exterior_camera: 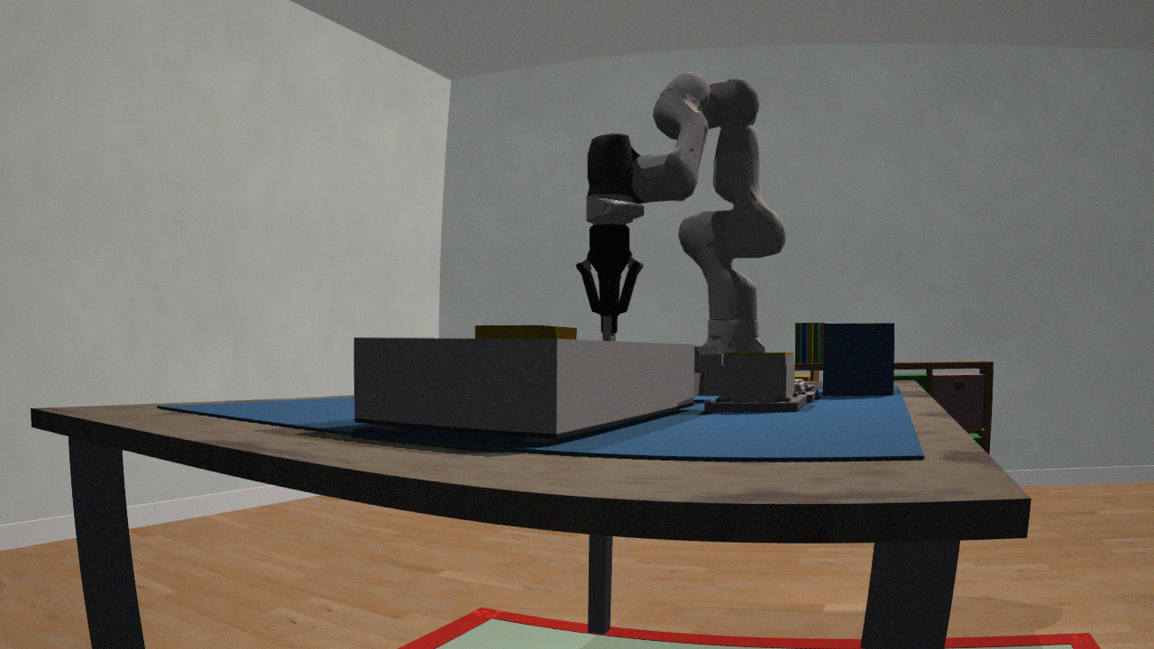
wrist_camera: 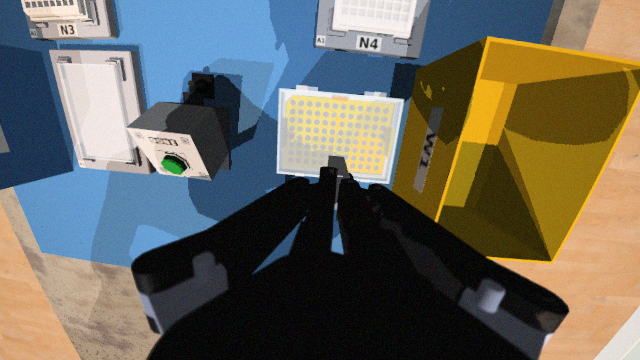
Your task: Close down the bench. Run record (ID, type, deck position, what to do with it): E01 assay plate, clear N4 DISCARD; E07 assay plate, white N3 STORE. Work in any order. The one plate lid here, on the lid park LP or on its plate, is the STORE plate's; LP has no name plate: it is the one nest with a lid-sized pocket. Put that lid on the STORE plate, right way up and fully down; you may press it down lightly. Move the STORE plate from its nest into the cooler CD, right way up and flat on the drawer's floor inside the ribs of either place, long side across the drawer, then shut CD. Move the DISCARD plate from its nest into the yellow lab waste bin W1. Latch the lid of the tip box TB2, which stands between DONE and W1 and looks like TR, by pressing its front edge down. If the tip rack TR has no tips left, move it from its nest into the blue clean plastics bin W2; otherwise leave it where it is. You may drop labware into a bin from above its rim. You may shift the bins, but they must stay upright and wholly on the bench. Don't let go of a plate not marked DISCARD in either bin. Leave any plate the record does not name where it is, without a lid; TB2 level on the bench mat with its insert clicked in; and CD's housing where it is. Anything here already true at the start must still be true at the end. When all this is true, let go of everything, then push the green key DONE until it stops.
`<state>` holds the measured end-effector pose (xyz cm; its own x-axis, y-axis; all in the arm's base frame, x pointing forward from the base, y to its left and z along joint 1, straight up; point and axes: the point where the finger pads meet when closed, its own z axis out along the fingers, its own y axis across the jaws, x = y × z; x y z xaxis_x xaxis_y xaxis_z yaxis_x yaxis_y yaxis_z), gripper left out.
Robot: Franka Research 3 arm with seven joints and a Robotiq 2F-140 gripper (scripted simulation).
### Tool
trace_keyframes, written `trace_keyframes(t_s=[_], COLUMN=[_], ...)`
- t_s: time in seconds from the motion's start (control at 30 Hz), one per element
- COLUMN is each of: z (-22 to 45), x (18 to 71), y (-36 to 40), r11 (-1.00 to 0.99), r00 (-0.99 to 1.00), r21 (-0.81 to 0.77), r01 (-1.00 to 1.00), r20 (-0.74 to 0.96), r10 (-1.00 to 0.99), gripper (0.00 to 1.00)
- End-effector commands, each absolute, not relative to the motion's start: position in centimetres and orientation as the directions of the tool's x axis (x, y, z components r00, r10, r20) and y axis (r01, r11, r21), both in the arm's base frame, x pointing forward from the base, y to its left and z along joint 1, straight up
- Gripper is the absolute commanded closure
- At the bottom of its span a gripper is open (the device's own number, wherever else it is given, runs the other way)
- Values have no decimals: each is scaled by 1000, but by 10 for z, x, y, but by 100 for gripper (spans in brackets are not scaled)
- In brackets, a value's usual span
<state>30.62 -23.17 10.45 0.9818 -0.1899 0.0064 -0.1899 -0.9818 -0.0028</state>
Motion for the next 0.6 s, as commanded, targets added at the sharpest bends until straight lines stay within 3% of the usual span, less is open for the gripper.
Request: trace_keyframes(t_s=[0.0,0.57], z=[102,97], x=[306,306], y=[-231,-231], r11=[-983,-983], r00=[983,983], r21=[-5,-5], r01=[-186,-186], r20=[7,7], r10=[-186,-186], gripper=[100,100])
